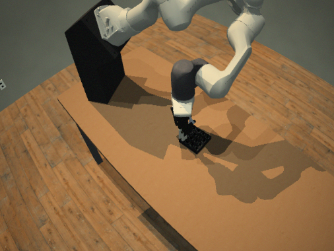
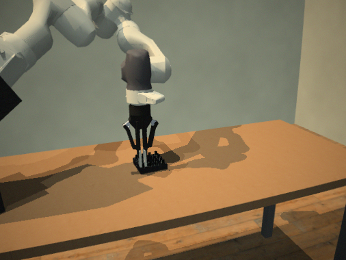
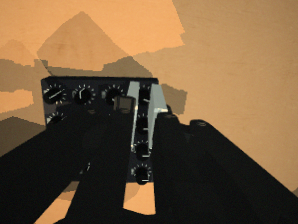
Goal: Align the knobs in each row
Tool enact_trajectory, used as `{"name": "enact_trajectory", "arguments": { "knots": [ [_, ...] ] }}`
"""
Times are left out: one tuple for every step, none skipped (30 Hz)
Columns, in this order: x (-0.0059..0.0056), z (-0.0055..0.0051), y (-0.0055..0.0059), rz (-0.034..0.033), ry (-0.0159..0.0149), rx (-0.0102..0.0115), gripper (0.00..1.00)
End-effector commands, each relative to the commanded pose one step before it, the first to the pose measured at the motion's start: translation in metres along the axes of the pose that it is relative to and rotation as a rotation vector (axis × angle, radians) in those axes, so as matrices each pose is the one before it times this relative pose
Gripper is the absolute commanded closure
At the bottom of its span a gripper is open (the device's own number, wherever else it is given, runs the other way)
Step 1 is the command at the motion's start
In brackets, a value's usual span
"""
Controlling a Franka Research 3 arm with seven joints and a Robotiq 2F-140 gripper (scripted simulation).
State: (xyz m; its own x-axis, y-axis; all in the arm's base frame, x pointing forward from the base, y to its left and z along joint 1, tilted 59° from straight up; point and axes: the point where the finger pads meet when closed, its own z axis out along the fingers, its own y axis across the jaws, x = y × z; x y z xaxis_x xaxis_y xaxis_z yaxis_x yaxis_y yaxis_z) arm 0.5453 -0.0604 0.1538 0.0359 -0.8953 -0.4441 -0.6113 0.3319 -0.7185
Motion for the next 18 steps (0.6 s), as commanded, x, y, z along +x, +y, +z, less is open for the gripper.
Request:
{"name": "enact_trajectory", "arguments": {
  "knots": [
    [-0.00047,0.0,-0.00107,-0.15555,-0.00878,0.01371,0.95],
    [0.0,0.0,0.0,0.0,0.0,0.0,0.95],
    [0.0,0.0,0.0,0.0,0.0,0.0,0.95],
    [0.0,0.0,0.0,-0.02625,0.0,0.0,0.95],
    [0.0,0.0,0.0,-0.02523,0.0,-0.00001,0.95],
    [0.0,0.0,0.0,-0.02388,0.0,0.0,0.95],
    [0.0,0.0,0.0,-0.02176,0.0,0.0,0.95],
    [0.0,0.0,0.0,-0.01839,0.0,-0.00001,0.95],
    [0.0,0.0,0.0,-0.0177,0.0,0.0,0.95],
    [0.0,0.0,0.0,-0.01514,0.0,0.0,0.95],
    [0.0,0.0,0.0,-0.01251,0.0,0.0,0.95],
    [0.0,0.0,0.0,-0.0099,0.0,0.00001,0.95],
    [0.0,0.0,0.0,-0.00739,0.0,0.0,0.95],
    [0.0,0.0,0.0,-0.00508,0.0,0.0,0.95],
    [0.0,0.0,0.0,-0.00309,0.0,0.0,0.95],
    [0.0,0.0,0.0,-0.00151,0.0,0.0,0.95],
    [0.0,0.0,0.0,-0.00049,0.0,0.0,0.95],
    [0.0,0.0,0.0,-0.00006,0.0,0.0,0.95]
  ]
}}
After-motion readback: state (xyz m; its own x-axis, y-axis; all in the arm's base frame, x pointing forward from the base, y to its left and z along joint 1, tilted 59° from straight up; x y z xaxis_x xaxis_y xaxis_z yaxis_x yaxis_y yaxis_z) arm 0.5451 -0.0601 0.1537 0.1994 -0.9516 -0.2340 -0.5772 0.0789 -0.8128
